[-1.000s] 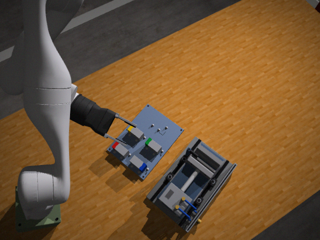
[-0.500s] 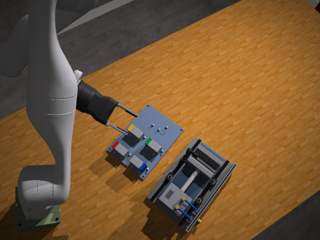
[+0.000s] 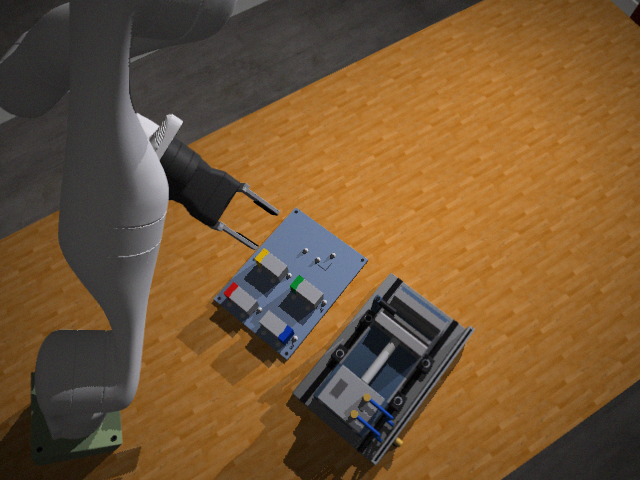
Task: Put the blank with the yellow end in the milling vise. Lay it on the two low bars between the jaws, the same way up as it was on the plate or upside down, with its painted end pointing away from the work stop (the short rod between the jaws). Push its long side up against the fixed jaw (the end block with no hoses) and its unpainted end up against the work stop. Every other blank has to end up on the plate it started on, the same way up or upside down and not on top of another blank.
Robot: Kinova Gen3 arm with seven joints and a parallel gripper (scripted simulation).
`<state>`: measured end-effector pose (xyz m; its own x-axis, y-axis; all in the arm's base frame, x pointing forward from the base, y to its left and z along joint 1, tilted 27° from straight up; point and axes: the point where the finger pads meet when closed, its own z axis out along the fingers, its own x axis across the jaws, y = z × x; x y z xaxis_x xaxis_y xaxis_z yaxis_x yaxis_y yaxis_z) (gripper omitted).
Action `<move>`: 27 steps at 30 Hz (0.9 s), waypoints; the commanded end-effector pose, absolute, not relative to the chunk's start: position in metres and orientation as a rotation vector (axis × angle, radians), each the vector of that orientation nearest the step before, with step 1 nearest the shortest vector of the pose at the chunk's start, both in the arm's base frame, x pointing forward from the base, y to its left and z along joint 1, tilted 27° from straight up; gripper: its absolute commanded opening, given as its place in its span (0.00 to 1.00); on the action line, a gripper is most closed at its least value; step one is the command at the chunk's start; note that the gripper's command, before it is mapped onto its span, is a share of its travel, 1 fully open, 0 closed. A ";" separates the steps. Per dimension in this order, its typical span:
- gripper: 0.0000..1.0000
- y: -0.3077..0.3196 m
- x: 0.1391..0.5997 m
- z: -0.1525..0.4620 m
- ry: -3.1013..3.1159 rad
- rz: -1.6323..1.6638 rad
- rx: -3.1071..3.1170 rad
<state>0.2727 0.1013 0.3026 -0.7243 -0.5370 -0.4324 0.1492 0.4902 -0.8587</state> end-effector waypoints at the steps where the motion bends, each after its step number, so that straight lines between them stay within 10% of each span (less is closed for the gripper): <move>1: 1.00 0.100 0.272 0.305 2.070 -1.235 -0.321; 27: 1.00 0.090 0.269 0.308 2.349 -0.898 -0.434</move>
